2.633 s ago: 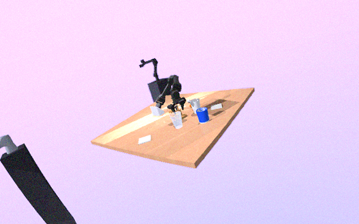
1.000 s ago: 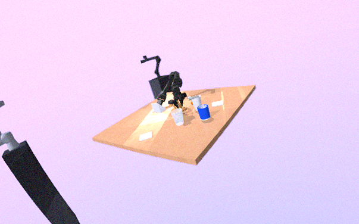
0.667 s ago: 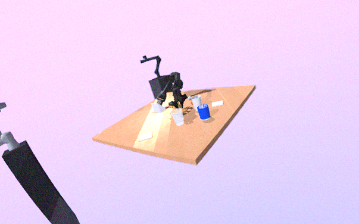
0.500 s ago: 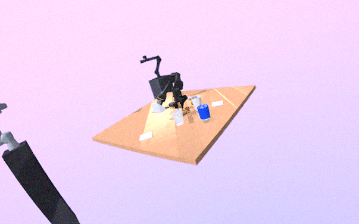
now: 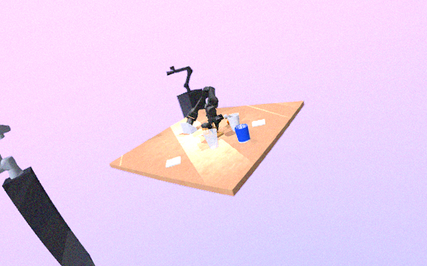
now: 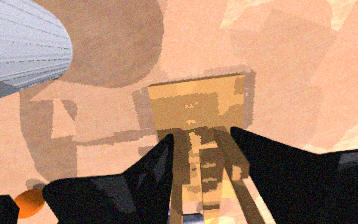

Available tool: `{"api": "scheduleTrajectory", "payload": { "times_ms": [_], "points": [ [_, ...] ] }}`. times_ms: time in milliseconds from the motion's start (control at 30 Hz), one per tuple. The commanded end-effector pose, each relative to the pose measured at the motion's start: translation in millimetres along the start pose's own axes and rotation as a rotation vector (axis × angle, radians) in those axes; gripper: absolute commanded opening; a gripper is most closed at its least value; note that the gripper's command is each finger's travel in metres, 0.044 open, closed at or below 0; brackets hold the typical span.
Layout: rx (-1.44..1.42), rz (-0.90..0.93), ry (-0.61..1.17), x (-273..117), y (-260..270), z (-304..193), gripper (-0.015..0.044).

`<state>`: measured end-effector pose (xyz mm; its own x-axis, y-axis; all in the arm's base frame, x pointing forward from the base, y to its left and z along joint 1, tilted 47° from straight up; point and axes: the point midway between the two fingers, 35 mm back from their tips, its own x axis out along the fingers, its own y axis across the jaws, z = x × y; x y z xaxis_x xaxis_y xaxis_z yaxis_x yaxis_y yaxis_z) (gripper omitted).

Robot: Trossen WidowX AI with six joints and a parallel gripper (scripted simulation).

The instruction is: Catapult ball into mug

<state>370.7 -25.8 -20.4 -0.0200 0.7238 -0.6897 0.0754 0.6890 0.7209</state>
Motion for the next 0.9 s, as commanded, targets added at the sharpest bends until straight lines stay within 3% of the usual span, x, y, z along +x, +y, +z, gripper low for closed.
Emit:
{"api": "scheduleTrajectory", "payload": {
  "times_ms": [0, 333, 433, 600, 867],
  "points": [
    [0.0, 0.0, -0.004, -1.6, -0.5, 0.2, 0.0105],
    [0.0, 0.0, -0.004, -3.9, -0.7, 0.5, 0.0368],
    [0.001, -0.004, -0.004, -36.6, -2.1, 3.7, 0.044],
    [0.002, -0.004, -0.002, -98.6, -1.3, -1.0, 0.044],
    [0.005, -0.002, -0.013, -94.4, -1.7, -1.2, 0.044]
  ]
}}
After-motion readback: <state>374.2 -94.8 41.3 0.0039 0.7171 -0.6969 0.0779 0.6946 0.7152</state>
